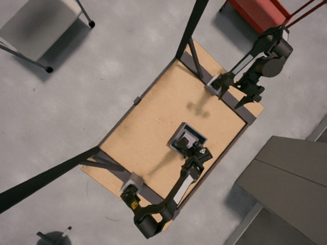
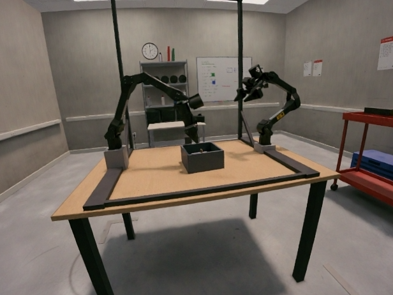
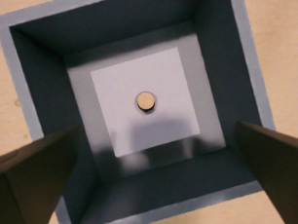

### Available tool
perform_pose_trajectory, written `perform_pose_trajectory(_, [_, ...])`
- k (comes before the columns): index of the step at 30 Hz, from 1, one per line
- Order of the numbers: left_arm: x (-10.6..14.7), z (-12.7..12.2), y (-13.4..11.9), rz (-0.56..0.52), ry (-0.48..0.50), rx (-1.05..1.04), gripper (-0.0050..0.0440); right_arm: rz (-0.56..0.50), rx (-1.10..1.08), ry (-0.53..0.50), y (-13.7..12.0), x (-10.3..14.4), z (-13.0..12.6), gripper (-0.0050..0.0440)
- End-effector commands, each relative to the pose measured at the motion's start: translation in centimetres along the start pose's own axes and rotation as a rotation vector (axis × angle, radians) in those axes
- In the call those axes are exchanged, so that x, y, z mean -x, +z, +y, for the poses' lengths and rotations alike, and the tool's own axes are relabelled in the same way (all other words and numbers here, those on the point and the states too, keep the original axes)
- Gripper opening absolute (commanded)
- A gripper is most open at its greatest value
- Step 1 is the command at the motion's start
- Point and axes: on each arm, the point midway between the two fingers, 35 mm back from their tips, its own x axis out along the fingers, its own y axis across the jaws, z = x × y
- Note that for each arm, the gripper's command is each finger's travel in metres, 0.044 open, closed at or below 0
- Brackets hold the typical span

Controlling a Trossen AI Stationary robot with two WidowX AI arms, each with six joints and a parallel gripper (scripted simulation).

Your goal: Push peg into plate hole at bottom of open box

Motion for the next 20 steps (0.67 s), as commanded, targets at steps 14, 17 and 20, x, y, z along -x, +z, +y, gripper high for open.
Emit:
perform_pose_trajectory(14, [0.17,-0.09,0.31,-0.008,-0.007,0.0,0.044,-0.033,-0.016,-0.01,0.81,1.1,-0.15,0.044])
perform_pose_trajectory(17, [0.17,-0.09,0.31,-0.008,-0.007,0.0,0.044,-0.033,-0.016,-0.01,0.81,1.1,-0.15,0.044])
perform_pose_trajectory(20, [0.17,-0.09,0.31,-0.008,-0.007,0.0,0.044,-0.033,-0.016,-0.01,0.81,1.1,-0.15,0.044])
